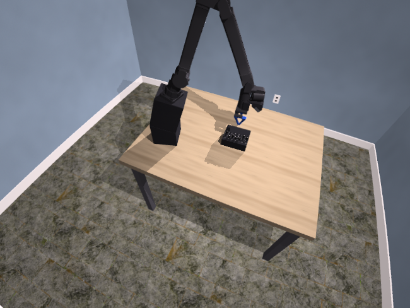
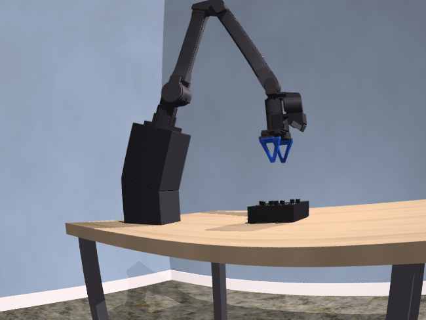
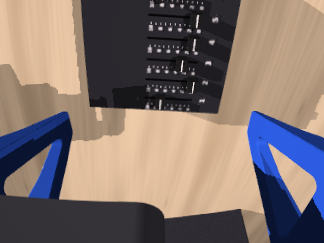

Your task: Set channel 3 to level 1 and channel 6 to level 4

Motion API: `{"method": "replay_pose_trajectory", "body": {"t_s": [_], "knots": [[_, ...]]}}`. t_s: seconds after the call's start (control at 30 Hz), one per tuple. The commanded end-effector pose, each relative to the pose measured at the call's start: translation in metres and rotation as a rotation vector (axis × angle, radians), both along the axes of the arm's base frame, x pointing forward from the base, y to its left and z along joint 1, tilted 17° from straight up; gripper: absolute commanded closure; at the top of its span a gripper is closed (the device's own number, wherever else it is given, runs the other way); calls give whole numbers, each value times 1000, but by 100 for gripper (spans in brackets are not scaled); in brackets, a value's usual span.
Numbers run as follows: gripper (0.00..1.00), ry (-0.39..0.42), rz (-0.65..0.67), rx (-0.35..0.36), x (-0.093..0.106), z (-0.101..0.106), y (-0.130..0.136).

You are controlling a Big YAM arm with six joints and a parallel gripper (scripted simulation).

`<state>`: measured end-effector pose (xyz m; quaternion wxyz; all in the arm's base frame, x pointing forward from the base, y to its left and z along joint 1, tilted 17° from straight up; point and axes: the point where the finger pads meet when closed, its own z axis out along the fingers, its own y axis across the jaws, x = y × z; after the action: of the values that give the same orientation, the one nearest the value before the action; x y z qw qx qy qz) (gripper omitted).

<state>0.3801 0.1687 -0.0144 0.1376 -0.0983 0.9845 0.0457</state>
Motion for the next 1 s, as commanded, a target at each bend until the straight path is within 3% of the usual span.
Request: {"method": "replay_pose_trajectory", "body": {"t_s": [0.0,0.33,0.5,0.57,0.73,0.97], "knots": [[0,-19,-118,38,8,12,10],[0,-14,-128,40,8,7,10],[0,14,-268,74,5,-8,9],[0,14,-268,74,5,-8,9],[0,59,-586,156,4,-31,8],[0,104,-897,244,4,-68,9]]}}
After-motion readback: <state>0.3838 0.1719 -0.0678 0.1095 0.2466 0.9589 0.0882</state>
